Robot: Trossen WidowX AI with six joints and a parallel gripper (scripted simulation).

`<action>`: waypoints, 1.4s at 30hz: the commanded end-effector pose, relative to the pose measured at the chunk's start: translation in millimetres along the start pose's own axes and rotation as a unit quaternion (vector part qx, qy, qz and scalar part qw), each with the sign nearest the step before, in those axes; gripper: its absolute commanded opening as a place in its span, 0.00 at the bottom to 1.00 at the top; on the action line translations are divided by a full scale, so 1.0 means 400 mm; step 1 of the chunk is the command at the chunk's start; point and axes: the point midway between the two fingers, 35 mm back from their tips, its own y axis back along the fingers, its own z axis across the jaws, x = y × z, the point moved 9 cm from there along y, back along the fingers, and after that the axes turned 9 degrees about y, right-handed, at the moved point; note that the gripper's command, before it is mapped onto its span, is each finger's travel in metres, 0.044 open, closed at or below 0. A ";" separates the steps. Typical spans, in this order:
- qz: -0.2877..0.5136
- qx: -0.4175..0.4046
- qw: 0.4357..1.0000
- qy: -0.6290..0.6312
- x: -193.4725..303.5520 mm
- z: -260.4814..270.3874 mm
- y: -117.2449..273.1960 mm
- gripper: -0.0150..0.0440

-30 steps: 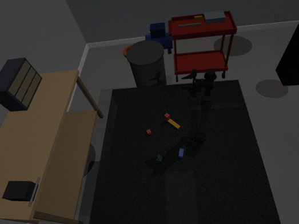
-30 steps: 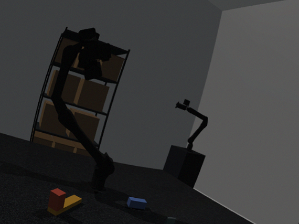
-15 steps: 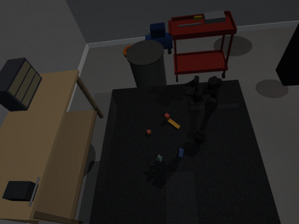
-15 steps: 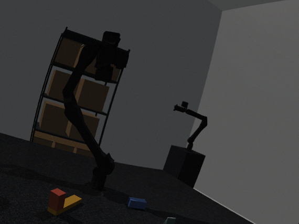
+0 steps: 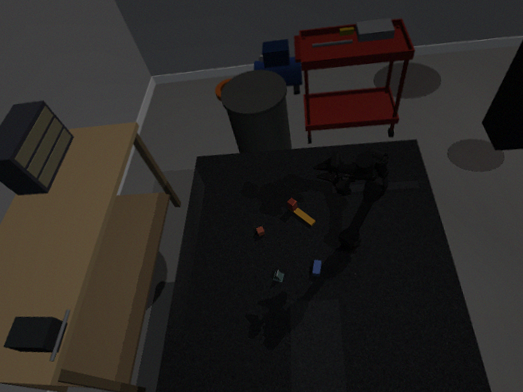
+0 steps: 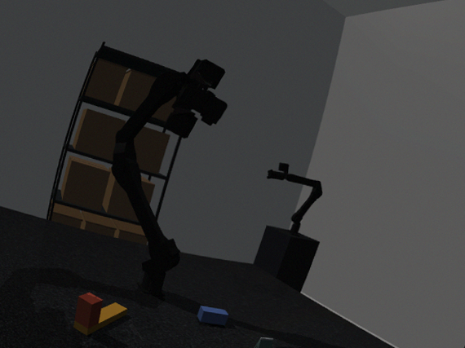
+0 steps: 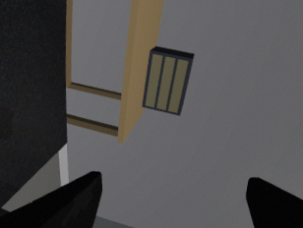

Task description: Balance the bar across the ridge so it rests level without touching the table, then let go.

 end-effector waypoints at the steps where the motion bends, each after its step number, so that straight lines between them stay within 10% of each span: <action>1: 0.003 -0.017 0.999 0.040 -0.034 -0.009 -0.016 0.79; 42: -0.051 -0.292 0.879 0.372 -0.219 0.052 -0.328 0.79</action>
